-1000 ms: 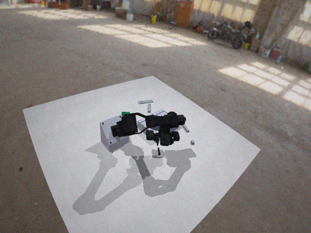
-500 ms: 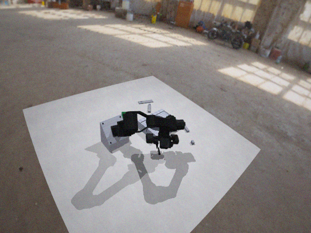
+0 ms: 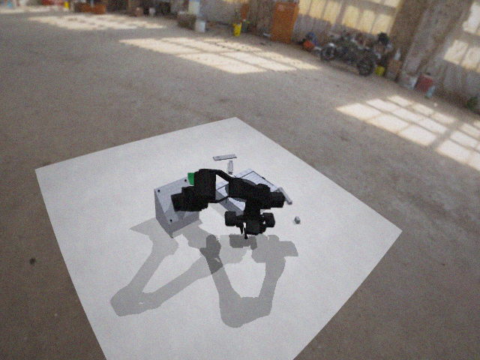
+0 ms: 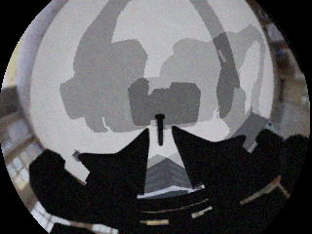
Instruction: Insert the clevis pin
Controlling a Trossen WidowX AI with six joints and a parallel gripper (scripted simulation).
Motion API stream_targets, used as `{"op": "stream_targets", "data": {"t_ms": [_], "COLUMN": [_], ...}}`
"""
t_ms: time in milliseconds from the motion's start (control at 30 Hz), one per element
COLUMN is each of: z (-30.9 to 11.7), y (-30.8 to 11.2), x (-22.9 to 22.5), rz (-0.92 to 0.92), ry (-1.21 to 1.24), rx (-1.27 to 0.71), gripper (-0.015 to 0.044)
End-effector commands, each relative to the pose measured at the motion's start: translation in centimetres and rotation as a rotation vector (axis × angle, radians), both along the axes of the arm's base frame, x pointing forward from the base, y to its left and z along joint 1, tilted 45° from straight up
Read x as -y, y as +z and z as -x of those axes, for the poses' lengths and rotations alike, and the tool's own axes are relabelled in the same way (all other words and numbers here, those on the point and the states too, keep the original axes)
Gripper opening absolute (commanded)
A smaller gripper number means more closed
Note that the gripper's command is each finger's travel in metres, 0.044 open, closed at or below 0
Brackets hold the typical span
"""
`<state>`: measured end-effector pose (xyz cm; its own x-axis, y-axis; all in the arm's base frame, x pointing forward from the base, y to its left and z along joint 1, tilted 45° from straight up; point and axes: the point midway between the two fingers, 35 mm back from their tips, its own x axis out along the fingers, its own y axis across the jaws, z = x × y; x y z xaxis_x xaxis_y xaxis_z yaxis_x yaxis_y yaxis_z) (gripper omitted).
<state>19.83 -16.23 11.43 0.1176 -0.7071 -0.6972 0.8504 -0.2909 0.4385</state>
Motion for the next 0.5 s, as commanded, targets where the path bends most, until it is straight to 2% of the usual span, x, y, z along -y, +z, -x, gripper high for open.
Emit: {"op": "stream_targets", "data": {"t_ms": [0,467], "z": [-0.05,-0.11], "y": [-0.53,-0.96], "x": [0.44,0.94], "rz": [-0.003,-0.002], "ry": [0.004,0.004], "rx": [-0.004,-0.004], "gripper": [0.016,0.016]}}
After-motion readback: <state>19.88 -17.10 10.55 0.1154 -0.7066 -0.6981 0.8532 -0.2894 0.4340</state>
